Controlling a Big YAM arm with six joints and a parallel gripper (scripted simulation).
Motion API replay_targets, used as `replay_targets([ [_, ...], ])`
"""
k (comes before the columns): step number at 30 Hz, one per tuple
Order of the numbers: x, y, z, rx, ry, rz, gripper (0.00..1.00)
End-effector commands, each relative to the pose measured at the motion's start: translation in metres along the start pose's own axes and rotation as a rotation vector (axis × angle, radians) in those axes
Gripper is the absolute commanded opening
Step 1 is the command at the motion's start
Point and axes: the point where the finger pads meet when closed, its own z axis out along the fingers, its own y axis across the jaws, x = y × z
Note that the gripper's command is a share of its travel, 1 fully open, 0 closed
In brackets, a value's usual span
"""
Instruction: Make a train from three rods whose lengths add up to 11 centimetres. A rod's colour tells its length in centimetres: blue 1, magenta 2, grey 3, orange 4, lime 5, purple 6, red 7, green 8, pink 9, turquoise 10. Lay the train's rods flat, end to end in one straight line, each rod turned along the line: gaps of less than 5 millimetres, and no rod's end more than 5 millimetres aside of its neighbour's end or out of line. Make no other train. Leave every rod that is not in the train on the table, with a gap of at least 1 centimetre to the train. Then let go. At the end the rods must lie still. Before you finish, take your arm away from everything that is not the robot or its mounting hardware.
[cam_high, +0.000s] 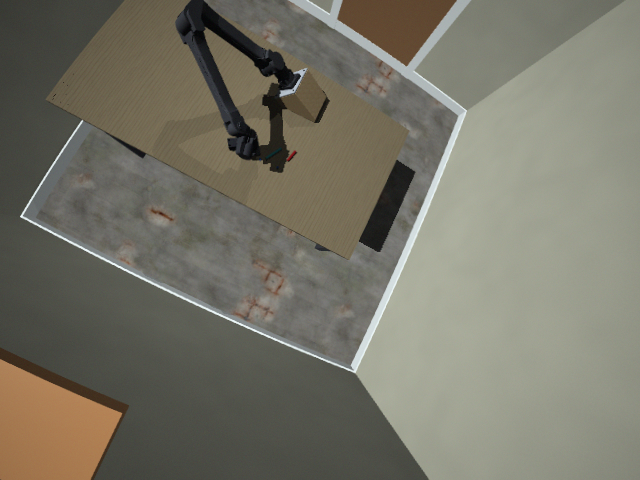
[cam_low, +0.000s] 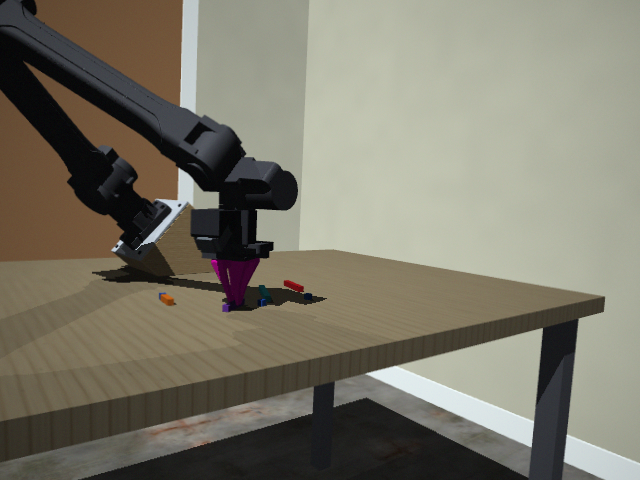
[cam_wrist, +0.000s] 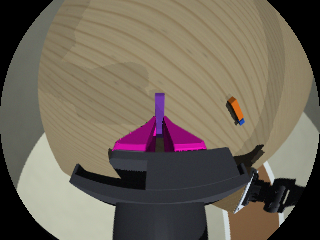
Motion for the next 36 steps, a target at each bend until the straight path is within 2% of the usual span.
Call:
replay_targets([
  [1, 0.000, 0.003, 0.006, 0.005, -0.003, -0.003, 0.04],
  [9, 0.001, 0.003, 0.003, 0.005, -0.003, -0.006, 0.04],
  [11, 0.002, 0.012, -0.011, -0.013, -0.014, -0.011, 0.04],
  [14, -0.010, 0.015, -0.032, -0.040, -0.020, 0.020, 0.04],
  [17, -0.010, 0.016, -0.038, -0.041, -0.019, 0.020, 0.04],
  [25, -0.010, 0.015, -0.099, -0.047, -0.015, 0.024, 0.04],
  [29, -0.009, 0.015, -0.118, -0.048, -0.014, 0.024, 0.04],
  [30, -0.011, 0.011, -0.114, -0.035, -0.007, 0.030, 0.04],
  [31, -0.002, -0.003, -0.096, 0.013, 0.006, 0.010, 0.04],
  [32, 0.003, -0.003, -0.092, 0.025, 0.008, -0.003, 0.04],
  [34, 0.003, -0.003, -0.092, 0.025, 0.008, -0.003, 0.04],
  [36, -0.005, 0.007, -0.100, 0.003, 0.002, 0.015, 0.04],
])
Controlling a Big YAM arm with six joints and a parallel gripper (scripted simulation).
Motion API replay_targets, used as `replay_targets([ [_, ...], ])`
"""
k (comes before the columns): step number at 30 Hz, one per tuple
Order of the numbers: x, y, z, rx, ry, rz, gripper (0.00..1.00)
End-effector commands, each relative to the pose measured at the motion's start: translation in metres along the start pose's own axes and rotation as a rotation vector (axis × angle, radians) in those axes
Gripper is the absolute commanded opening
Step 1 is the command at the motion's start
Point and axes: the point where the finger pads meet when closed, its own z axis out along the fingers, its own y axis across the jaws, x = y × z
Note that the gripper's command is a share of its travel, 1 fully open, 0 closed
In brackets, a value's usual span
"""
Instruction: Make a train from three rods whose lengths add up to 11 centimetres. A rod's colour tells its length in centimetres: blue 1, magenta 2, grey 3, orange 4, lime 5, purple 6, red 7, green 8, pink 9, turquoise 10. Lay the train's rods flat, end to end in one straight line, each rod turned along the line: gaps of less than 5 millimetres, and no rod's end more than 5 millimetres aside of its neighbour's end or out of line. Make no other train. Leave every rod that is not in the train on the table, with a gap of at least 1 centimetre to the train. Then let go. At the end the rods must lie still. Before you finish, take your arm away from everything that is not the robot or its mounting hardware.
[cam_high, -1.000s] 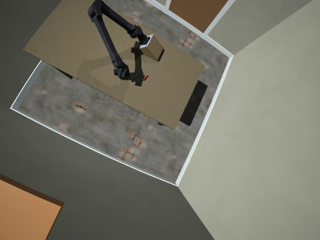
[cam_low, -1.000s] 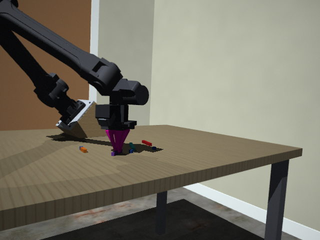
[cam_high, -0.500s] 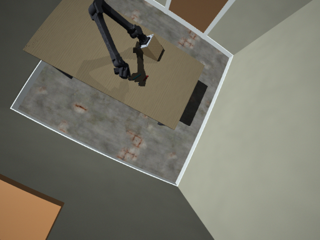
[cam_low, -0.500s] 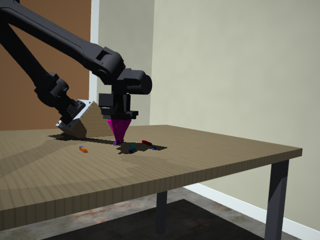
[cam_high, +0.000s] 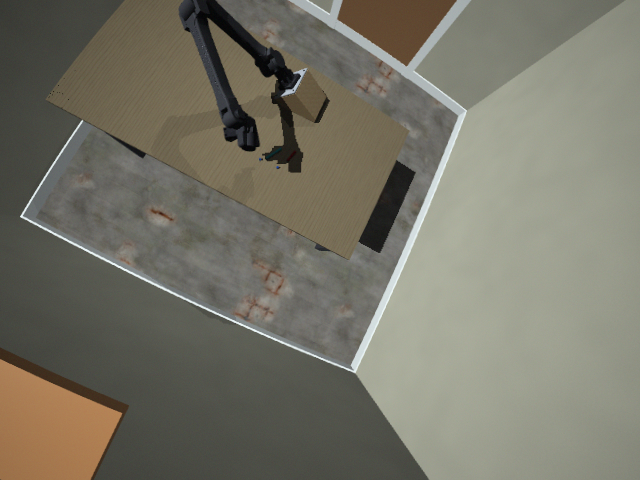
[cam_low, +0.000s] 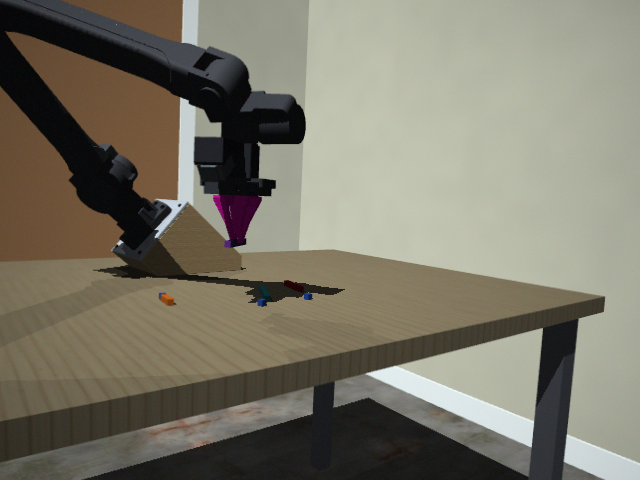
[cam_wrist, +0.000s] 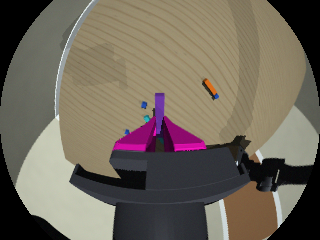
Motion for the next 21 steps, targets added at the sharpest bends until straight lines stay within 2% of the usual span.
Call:
replay_targets([
  [1, -0.004, 0.009, -0.006, -0.008, -0.003, 0.025, 0.04],
  [6, -0.004, 0.010, -0.007, -0.009, -0.004, 0.022, 0.04],
  [8, -0.009, -0.001, -0.004, -0.003, 0.002, -0.005, 0.04],
  [13, -0.023, -0.025, -0.003, 0.002, 0.000, -0.219, 0.04],
  [15, -0.023, -0.025, -0.003, 0.002, 0.000, -0.219, 0.04],
  [16, -0.027, -0.031, -0.003, 0.002, 0.001, -0.287, 0.04],
  [17, -0.037, -0.023, -0.011, -0.018, -0.007, -0.265, 0.04],
  [18, -0.032, -0.038, -0.004, 0.002, 0.001, -0.359, 0.04],
  [20, -0.031, -0.038, -0.004, 0.001, 0.002, -0.359, 0.04],
  [21, -0.029, -0.034, -0.010, -0.011, -0.008, -0.367, 0.04],
])
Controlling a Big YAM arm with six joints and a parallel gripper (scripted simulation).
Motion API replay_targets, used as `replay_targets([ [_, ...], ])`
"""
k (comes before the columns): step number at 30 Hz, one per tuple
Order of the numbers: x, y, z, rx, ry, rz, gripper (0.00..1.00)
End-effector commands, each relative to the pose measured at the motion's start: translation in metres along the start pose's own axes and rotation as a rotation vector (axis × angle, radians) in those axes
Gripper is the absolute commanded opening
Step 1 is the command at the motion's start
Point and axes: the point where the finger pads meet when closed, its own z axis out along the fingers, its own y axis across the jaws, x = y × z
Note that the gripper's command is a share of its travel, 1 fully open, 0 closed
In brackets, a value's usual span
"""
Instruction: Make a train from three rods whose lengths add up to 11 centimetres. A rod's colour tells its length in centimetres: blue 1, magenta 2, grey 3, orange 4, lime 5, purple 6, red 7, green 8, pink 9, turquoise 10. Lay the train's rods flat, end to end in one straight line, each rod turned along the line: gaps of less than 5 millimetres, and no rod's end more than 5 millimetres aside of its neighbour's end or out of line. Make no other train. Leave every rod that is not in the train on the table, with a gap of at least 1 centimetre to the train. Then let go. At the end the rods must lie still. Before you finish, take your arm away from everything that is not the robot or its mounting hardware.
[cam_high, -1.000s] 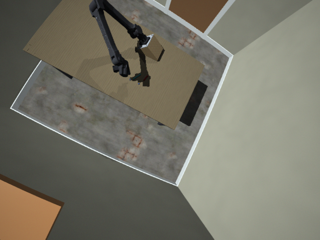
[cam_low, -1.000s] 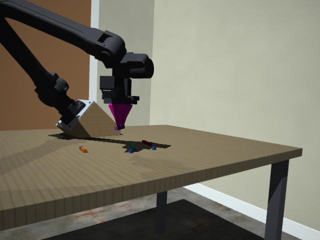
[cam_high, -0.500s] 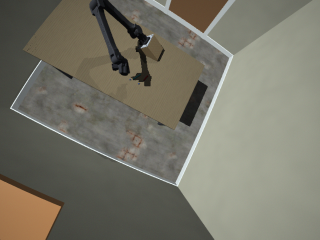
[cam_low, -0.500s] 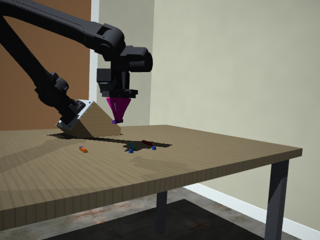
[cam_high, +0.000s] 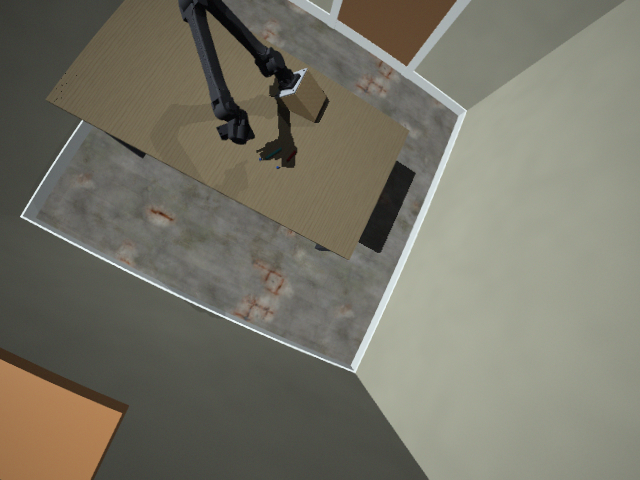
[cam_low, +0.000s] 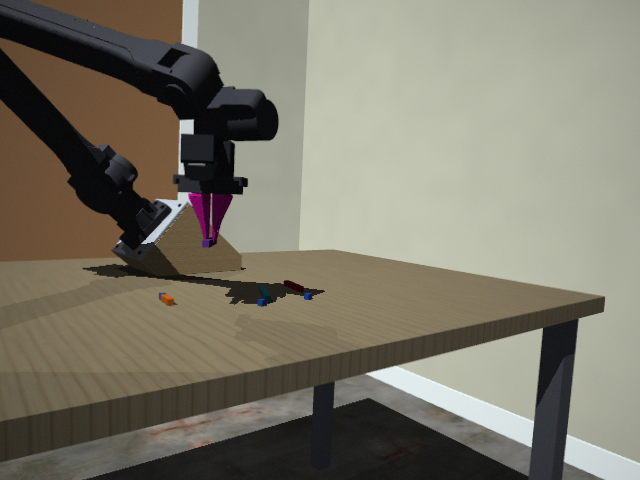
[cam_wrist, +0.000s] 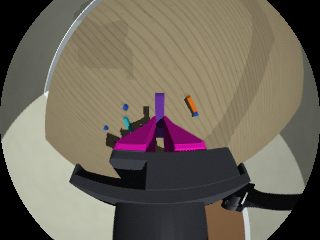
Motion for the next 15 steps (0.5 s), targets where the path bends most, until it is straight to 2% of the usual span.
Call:
replay_targets([
  [1, -0.001, 0.006, -0.009, -0.006, -0.015, -0.116, 0.04],
  [2, -0.001, 0.008, -0.008, -0.007, -0.015, -0.115, 0.04],
  [3, -0.007, -0.014, -0.003, 0.003, -0.003, -0.163, 0.04],
  [5, -0.007, -0.014, -0.003, 0.002, -0.002, -0.163, 0.04],
  [8, -0.011, -0.029, -0.003, 0.004, -0.003, -0.302, 0.04],
  [11, -0.011, -0.029, -0.003, 0.004, -0.003, -0.302, 0.04],
  [12, -0.022, -0.031, -0.009, -0.008, -0.014, -0.345, 0.04],
  [13, -0.013, -0.041, -0.003, 0.005, -0.002, -0.417, 0.04],
  [15, -0.013, -0.041, -0.003, 0.004, -0.001, -0.417, 0.04],
])
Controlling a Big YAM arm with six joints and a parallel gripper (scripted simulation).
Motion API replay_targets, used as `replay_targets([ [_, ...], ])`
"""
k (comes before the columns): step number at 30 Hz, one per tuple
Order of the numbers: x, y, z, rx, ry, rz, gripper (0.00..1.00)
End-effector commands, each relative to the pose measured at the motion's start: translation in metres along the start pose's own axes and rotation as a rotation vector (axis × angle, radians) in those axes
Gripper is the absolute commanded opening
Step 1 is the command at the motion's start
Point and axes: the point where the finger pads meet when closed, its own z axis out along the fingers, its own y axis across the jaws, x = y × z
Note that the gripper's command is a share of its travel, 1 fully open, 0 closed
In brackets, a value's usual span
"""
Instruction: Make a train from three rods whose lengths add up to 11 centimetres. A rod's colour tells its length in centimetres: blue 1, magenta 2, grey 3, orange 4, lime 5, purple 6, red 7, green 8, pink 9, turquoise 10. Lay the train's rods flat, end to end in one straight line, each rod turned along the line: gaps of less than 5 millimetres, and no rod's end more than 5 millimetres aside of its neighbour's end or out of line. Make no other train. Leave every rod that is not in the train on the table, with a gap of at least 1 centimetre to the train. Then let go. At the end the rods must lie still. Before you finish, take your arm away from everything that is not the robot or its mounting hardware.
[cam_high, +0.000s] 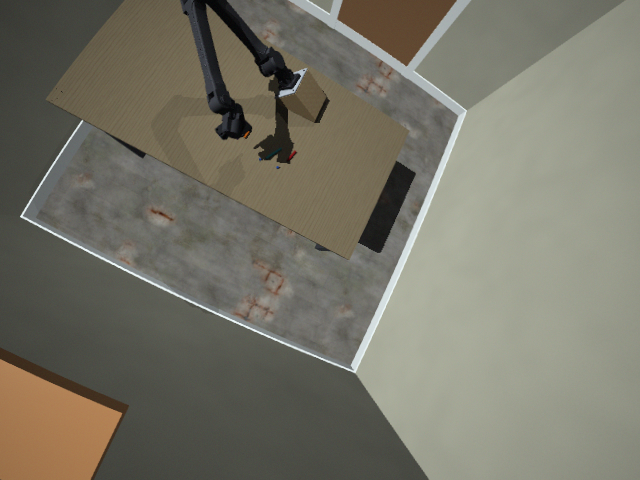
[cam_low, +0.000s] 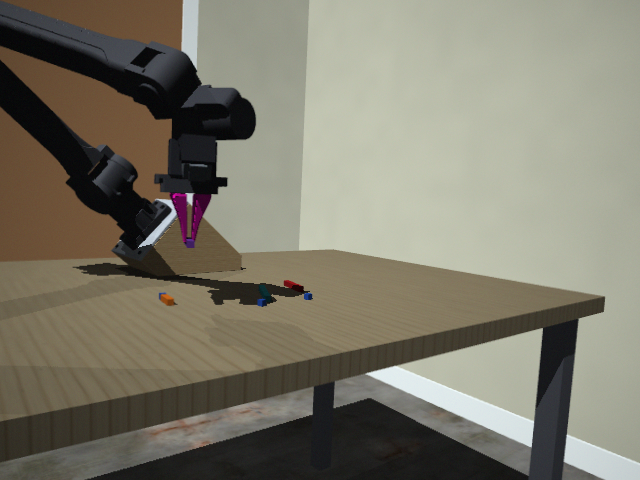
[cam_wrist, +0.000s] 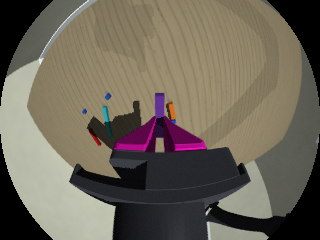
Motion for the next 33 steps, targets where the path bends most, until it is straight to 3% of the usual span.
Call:
replay_targets([
  [1, -0.002, -0.016, -0.004, 0.002, -0.004, -0.135, 0.04],
  [5, -0.001, -0.023, -0.004, 0.002, -0.003, -0.203, 0.04],
  [20, -0.009, -0.015, -0.009, -0.007, -0.021, -0.210, 0.04],
  [33, -0.001, -0.016, 0.026, 0.003, -0.001, -0.213, 0.04],
])
